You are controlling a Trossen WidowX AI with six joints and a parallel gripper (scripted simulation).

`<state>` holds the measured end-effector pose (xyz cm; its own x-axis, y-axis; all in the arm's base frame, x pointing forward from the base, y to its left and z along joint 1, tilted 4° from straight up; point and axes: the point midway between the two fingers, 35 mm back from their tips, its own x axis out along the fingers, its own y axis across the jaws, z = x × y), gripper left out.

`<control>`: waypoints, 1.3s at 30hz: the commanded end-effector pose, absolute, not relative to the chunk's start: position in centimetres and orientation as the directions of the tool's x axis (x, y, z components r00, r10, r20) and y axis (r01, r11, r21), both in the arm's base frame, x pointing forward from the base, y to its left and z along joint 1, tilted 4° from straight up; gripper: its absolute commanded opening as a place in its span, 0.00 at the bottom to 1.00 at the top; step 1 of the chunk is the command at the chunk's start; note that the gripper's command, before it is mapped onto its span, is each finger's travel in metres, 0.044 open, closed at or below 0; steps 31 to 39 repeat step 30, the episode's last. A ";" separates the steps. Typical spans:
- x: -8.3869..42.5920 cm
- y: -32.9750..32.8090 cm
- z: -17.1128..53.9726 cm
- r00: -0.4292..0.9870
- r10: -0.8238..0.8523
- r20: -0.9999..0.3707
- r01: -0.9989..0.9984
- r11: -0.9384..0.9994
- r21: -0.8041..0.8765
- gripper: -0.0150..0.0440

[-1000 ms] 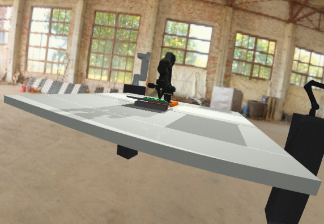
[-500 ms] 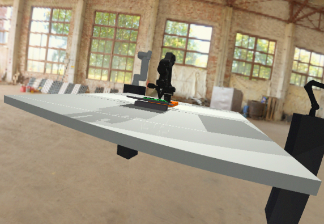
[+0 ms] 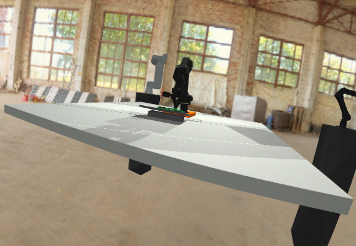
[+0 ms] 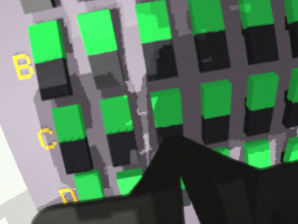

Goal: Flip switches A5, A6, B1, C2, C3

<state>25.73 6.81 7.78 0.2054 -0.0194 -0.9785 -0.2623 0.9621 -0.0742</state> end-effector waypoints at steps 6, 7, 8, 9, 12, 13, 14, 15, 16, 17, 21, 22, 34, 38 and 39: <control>24.7 7.0 14.0 0.187 -0.021 -0.982 -0.265 0.962 -0.071 0.25; 24.7 7.0 14.0 0.187 -0.021 -0.982 -0.265 0.962 -0.071 0.25; 24.7 7.0 14.0 0.187 -0.021 -0.982 -0.265 0.962 -0.071 0.25; 24.7 7.0 14.0 0.187 -0.021 -0.982 -0.265 0.962 -0.071 0.25; 25.4 7.0 14.3 0.188 -0.021 -0.982 -0.265 0.962 -0.071 0.25; 26.2 6.9 14.7 0.189 -0.021 -0.982 -0.265 0.962 -0.072 0.25; 27.0 6.8 15.0 0.190 -0.021 -0.982 -0.265 0.962 -0.072 0.25; 27.5 6.7 15.2 0.190 -0.021 -0.982 -0.264 0.962 -0.072 0.25; 27.7 6.7 15.3 0.190 -0.021 -0.982 -0.264 0.962 -0.072 0.25; 27.7 6.7 15.3 0.190 -0.021 -0.982 -0.264 0.962 -0.072 0.25; 27.7 6.7 15.3 0.190 -0.021 -0.982 -0.264 0.962 -0.072 0.25; 27.7 6.7 15.3 0.190 -0.021 -0.982 -0.264 0.962 -0.072 0.25; 27.7 6.7 15.3 0.190 -0.021 -0.982 -0.264 0.962 -0.072 0.25; 27.7 6.7 15.3 0.190 -0.021 -0.982 -0.264 0.962 -0.072 0.25; 27.7 6.7 15.3 0.190 -0.021 -0.982 -0.264 0.962 -0.072 0.25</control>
